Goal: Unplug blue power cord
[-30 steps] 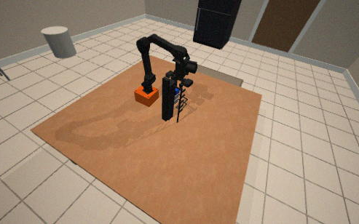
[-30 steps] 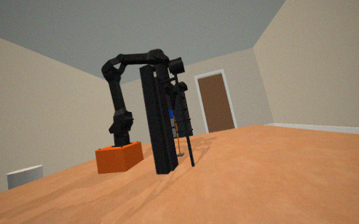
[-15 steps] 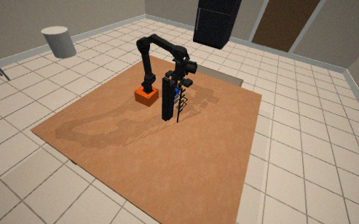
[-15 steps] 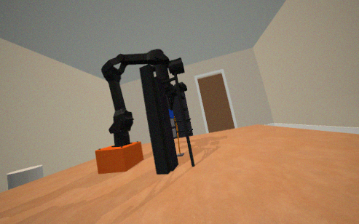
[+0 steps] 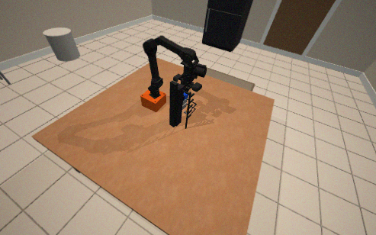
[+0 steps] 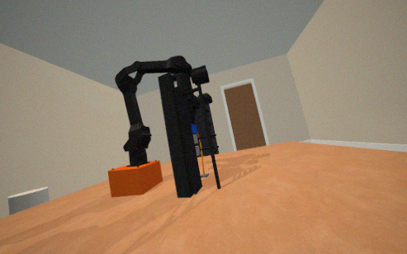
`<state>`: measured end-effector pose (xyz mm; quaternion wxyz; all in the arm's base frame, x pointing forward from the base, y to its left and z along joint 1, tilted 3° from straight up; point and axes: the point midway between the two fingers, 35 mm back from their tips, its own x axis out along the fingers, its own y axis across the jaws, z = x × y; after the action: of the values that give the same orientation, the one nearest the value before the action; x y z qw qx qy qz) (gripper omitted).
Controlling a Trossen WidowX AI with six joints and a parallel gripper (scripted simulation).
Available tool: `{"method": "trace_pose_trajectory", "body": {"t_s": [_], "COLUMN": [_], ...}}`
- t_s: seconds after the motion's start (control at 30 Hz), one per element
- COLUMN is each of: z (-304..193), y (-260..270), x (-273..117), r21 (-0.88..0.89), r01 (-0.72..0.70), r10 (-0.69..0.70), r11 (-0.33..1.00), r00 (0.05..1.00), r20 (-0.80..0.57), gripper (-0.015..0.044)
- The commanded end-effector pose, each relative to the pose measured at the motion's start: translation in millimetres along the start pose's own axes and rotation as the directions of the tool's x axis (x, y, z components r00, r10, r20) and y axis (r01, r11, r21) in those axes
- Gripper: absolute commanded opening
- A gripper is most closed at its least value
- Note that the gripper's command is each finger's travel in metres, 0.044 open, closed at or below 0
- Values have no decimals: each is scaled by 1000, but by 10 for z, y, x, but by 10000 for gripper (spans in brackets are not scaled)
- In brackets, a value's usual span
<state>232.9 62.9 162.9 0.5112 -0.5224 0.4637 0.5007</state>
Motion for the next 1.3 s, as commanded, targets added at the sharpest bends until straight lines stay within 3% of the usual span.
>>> {"method": "trace_pose_trajectory", "body": {"t_s": [0.0, 1.27], "z": [-3, 487], "y": [-19, -13], "x": [0, -9], "r21": [0, -2], "r01": [9, -1], "r10": [-9, 1], "r11": [1000, 1000], "r00": [1000, 1000], "r20": [-3, -1], "gripper": [0, 0]}}
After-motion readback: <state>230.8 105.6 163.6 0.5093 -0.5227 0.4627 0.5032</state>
